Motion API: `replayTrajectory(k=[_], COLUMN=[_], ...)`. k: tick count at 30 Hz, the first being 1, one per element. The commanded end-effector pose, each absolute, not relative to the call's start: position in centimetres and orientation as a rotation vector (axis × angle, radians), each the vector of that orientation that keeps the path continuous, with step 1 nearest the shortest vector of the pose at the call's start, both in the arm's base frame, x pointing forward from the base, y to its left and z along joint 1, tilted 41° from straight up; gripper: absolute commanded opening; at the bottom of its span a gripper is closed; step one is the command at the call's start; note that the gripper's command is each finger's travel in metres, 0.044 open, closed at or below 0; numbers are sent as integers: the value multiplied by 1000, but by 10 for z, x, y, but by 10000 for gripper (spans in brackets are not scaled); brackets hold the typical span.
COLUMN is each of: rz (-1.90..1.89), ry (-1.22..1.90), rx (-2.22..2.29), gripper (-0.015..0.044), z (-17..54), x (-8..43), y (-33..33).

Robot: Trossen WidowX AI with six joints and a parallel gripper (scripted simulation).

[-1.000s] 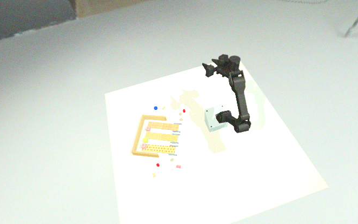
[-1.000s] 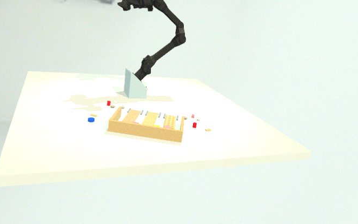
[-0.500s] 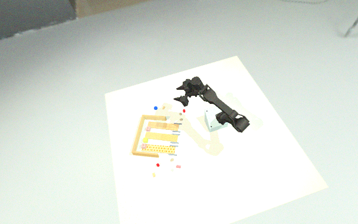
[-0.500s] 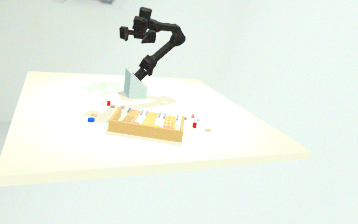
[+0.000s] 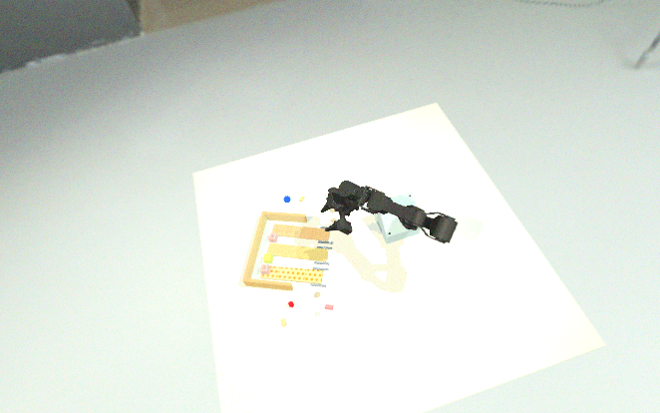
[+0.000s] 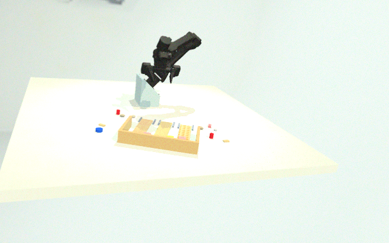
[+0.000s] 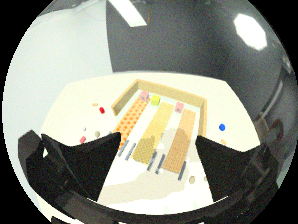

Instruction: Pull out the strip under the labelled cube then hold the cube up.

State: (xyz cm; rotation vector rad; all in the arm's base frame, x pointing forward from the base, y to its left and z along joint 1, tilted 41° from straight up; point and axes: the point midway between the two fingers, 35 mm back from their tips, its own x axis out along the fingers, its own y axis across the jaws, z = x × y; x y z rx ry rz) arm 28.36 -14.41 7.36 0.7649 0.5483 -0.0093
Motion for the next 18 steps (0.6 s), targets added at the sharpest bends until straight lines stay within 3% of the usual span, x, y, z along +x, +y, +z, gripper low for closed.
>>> replayTrajectory(k=[1, 9, 18], rz=[2, 2, 80], ry=[545, 545, 804], rx=[758, 758, 900], gripper=[400, 400, 164], z=[74, 74, 74], x=[284, 284, 342], y=[-142, -142, -126])
